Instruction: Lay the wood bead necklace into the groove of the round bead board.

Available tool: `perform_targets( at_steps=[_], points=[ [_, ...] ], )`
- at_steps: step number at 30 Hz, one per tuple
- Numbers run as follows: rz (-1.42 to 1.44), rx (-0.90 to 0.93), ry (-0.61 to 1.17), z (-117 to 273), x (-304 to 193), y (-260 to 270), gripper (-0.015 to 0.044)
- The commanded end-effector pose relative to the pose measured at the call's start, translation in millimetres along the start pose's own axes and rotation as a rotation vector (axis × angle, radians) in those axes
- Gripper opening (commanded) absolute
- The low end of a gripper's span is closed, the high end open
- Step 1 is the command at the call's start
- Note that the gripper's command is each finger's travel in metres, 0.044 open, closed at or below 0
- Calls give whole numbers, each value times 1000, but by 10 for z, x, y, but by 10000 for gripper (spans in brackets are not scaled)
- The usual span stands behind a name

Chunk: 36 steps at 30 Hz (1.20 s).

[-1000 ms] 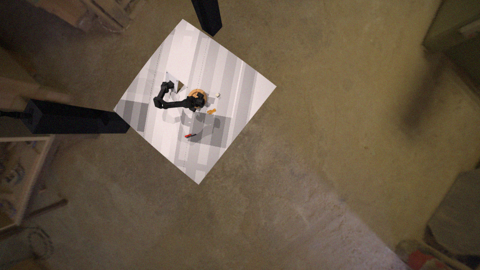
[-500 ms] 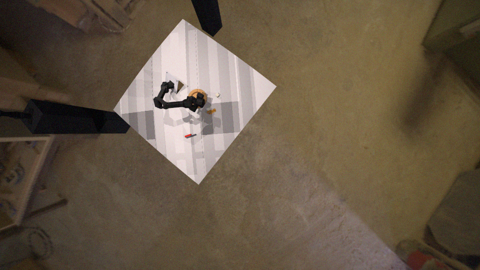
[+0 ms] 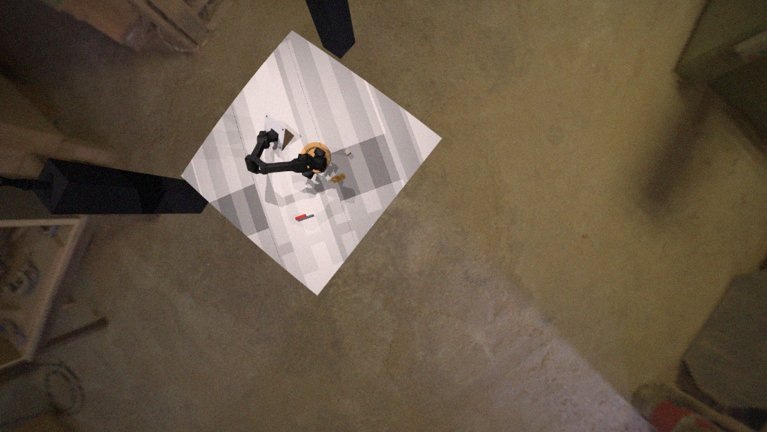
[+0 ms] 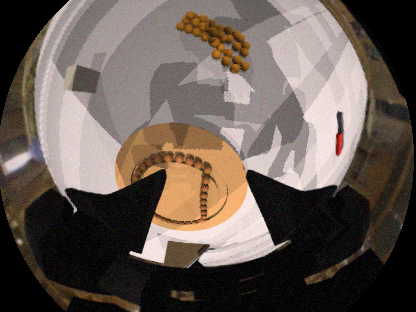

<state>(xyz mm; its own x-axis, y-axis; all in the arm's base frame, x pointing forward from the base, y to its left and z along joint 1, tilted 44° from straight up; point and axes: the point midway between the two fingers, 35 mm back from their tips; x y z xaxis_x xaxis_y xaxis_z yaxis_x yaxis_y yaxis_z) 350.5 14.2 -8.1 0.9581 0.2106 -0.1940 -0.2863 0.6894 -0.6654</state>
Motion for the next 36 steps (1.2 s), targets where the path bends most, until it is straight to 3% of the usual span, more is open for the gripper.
perform_targets(
  at_steps=[1,9,21,36],
  points=[
    [-2,-2,0,4,0,-4,440],
    [-2,-2,0,4,0,-4,440],
    [-192,1,2,285,-748,144,125],
    [-237,1,-2,217,-910,174,120]
  ],
)
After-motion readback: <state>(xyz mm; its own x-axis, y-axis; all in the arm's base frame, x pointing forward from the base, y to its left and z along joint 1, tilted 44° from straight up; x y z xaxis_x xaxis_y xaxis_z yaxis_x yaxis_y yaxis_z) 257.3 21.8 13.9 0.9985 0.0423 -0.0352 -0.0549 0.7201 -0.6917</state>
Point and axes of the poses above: the point midway between the two fingers, 35 mm back from their tips, its own z axis back along the fingers, its own y axis across the jaws, x = y × z, and after that the axes turned 8 degrees about z, right-handed
